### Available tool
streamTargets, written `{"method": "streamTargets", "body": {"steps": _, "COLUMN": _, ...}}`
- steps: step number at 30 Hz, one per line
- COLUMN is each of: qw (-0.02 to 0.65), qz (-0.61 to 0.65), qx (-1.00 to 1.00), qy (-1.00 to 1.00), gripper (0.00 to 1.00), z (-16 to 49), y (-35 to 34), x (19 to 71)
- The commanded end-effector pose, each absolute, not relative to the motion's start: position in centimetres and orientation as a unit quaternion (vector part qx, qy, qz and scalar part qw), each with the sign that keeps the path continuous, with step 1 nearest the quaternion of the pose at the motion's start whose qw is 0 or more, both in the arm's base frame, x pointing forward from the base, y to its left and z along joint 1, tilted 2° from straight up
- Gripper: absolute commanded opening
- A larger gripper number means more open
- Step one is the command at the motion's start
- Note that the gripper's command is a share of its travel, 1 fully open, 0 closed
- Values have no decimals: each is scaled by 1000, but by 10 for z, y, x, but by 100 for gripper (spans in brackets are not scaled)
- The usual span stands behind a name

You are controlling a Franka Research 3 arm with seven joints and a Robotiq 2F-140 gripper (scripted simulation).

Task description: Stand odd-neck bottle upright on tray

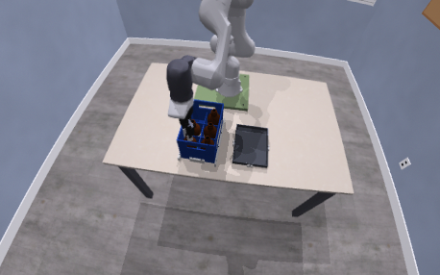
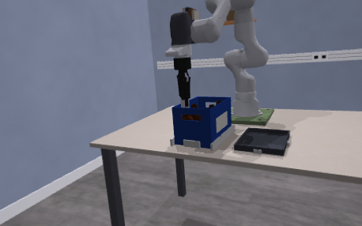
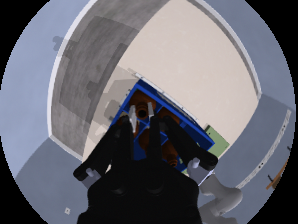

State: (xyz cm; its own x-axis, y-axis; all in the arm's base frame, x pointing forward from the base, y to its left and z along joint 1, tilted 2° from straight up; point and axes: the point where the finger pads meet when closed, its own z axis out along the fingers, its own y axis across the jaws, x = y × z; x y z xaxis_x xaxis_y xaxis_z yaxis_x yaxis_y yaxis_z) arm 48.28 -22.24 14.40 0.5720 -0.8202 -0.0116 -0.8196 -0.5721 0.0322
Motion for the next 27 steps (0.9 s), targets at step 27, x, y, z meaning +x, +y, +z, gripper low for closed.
{"method": "streamTargets", "body": {"steps": 27, "qw": 11, "qz": -13, "qx": 887, "qy": -461, "gripper": 44, "z": 142, "y": -223, "x": 483}}
